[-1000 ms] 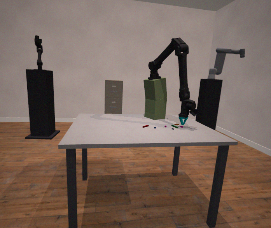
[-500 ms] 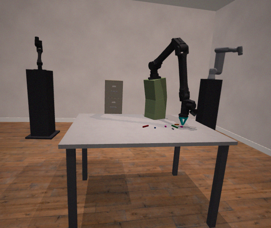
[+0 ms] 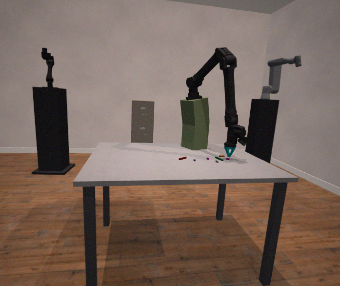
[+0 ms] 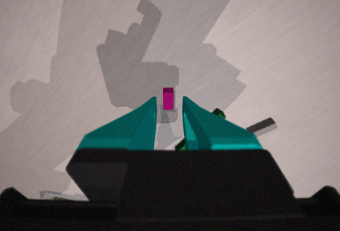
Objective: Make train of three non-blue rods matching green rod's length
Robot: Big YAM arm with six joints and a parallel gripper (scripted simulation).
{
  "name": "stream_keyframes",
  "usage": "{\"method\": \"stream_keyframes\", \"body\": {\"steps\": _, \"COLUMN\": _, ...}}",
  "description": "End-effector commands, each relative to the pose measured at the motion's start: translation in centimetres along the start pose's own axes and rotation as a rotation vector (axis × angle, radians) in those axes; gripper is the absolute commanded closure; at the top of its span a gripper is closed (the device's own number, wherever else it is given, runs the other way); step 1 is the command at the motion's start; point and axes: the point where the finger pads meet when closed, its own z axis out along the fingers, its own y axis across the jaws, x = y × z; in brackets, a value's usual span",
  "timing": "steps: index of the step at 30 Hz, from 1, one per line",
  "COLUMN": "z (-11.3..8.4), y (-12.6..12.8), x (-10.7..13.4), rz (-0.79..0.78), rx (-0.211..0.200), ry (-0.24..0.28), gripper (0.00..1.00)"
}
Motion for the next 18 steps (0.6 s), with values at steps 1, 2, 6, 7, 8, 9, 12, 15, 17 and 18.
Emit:
{"method": "stream_keyframes", "body": {"steps": 1, "z": 0.92, "y": -0.28, "x": 0.50, "rz": 0.006, "rx": 0.000, "ry": 0.000, "gripper": 0.76}}
{"method": "stream_keyframes", "body": {"steps": 2, "z": 0.92, "y": -0.28, "x": 0.50, "rz": 0.006, "rx": 0.000, "ry": 0.000, "gripper": 0.76}}
{"method": "stream_keyframes", "body": {"steps": 6, "z": 0.92, "y": -0.28, "x": 0.50, "rz": 0.006, "rx": 0.000, "ry": 0.000, "gripper": 0.76}}
{"method": "stream_keyframes", "body": {"steps": 7, "z": 0.92, "y": -0.28, "x": 0.50, "rz": 0.006, "rx": 0.000, "ry": 0.000, "gripper": 0.76}}
{"method": "stream_keyframes", "body": {"steps": 8, "z": 0.92, "y": -0.28, "x": 0.50, "rz": 0.006, "rx": 0.000, "ry": 0.000, "gripper": 0.76}}
{"method": "stream_keyframes", "body": {"steps": 9, "z": 0.92, "y": -0.28, "x": 0.50, "rz": 0.006, "rx": 0.000, "ry": 0.000, "gripper": 0.76}}
{"method": "stream_keyframes", "body": {"steps": 12, "z": 0.92, "y": -0.25, "x": 0.58, "rz": 0.006, "rx": -0.001, "ry": 0.001, "gripper": 0.76}}
{"method": "stream_keyframes", "body": {"steps": 15, "z": 0.91, "y": -0.17, "x": 0.74, "rz": 0.005, "rx": -0.002, "ry": 0.003, "gripper": 0.76}}
{"method": "stream_keyframes", "body": {"steps": 17, "z": 0.91, "y": 0.10, "x": 1.30, "rz": 0.002, "rx": -0.006, "ry": 0.010, "gripper": 0.76}}
{"method": "stream_keyframes", "body": {"steps": 18, "z": 0.90, "y": 0.12, "x": 1.41, "rz": 0.002, "rx": -0.006, "ry": 0.010, "gripper": 0.76}}
